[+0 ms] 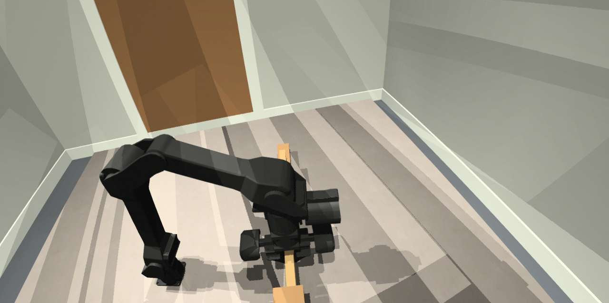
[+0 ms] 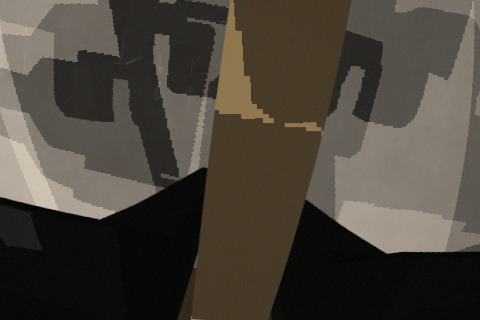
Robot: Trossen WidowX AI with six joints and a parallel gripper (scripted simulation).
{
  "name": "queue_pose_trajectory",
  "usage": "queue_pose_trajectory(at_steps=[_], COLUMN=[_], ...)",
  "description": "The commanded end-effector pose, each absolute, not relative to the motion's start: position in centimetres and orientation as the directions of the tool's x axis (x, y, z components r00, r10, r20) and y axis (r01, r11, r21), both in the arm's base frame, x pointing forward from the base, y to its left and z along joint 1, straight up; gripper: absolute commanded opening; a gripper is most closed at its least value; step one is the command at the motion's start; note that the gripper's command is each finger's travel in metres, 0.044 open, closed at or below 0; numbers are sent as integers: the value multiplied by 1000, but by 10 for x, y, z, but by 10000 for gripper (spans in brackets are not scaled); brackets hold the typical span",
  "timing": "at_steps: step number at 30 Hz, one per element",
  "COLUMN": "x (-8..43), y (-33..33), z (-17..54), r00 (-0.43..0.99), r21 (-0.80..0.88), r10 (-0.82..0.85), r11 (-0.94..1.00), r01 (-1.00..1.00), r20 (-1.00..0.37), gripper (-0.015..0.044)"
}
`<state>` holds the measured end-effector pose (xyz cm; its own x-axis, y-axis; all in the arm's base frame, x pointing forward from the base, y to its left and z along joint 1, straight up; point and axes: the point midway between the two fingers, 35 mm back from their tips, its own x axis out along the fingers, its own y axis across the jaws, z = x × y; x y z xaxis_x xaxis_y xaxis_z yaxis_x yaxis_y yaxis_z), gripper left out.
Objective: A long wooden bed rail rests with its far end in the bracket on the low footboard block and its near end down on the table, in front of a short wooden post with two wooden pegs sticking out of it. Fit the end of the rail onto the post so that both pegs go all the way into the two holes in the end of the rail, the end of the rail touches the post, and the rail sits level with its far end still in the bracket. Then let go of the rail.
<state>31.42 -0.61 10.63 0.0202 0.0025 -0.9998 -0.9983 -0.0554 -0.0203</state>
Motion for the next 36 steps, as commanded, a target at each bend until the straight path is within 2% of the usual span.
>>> queue_pose_trajectory(at_steps=[1,36], x=[315,314], y=[-4,-6], z=[107,109], r00=[25,25], r21=[-25,-25], r10=[2,2], r11=[-54,-54], r01=[-998,-998], r20=[-1000,-1000], gripper=[0,0])
